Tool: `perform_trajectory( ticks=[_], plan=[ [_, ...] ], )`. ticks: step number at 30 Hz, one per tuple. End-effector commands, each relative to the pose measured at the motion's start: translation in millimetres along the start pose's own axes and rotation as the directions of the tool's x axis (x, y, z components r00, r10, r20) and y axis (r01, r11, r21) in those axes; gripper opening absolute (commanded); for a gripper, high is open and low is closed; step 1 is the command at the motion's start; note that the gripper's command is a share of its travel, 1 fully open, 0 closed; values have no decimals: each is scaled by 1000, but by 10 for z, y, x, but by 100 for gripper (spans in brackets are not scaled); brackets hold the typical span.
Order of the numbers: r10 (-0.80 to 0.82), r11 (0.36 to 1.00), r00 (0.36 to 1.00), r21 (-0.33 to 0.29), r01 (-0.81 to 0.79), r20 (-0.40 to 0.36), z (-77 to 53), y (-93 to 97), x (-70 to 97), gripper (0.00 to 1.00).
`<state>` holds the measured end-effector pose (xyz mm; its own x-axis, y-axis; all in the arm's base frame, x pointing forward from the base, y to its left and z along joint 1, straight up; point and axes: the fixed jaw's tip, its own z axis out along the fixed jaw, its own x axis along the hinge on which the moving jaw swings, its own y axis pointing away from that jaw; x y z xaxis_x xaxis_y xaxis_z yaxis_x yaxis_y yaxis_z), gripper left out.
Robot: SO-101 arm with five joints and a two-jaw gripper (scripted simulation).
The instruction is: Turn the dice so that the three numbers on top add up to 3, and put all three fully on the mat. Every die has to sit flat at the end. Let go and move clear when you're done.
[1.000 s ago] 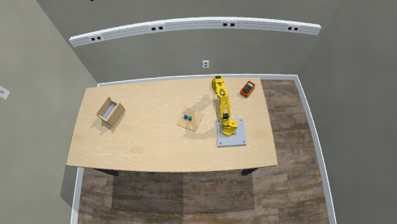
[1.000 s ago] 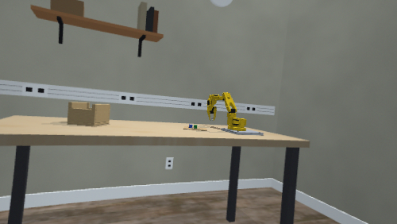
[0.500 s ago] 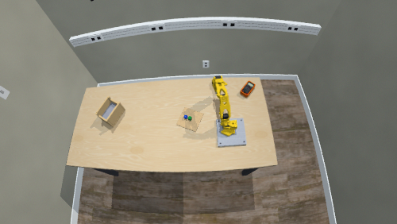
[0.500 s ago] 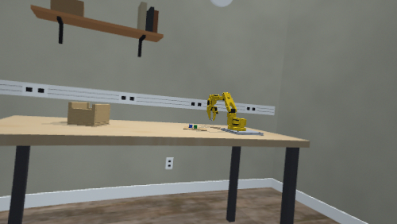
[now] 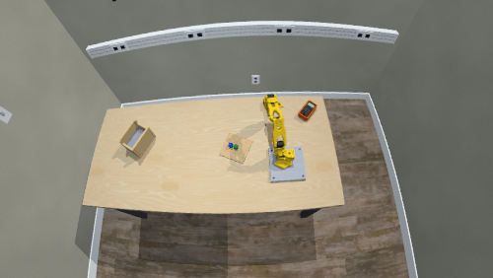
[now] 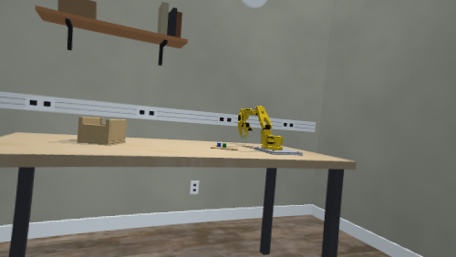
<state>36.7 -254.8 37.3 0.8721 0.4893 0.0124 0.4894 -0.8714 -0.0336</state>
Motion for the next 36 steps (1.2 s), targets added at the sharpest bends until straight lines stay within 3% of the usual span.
perform_trajectory(
  ticks=[1, 8, 15, 17, 25, 36],
  plan=[
    [17, 1000, 1000, -23, -17, 8, -63, 14, -22, 0],
    [-36, 999, 999, -22, 37, 9, -55, 42, 114, 0],
    [-200, 979, 980, -20, 200, 15, -22, 69, 540, 0],
    [-200, 979, 980, -20, 200, 15, -22, 69, 540, 0],
    [-373, 928, 928, -17, 373, 20, 26, -1, 988, 0],
    [-409, 912, 912, -16, 409, 21, 38, -29, 1081, 0]
  ],
)
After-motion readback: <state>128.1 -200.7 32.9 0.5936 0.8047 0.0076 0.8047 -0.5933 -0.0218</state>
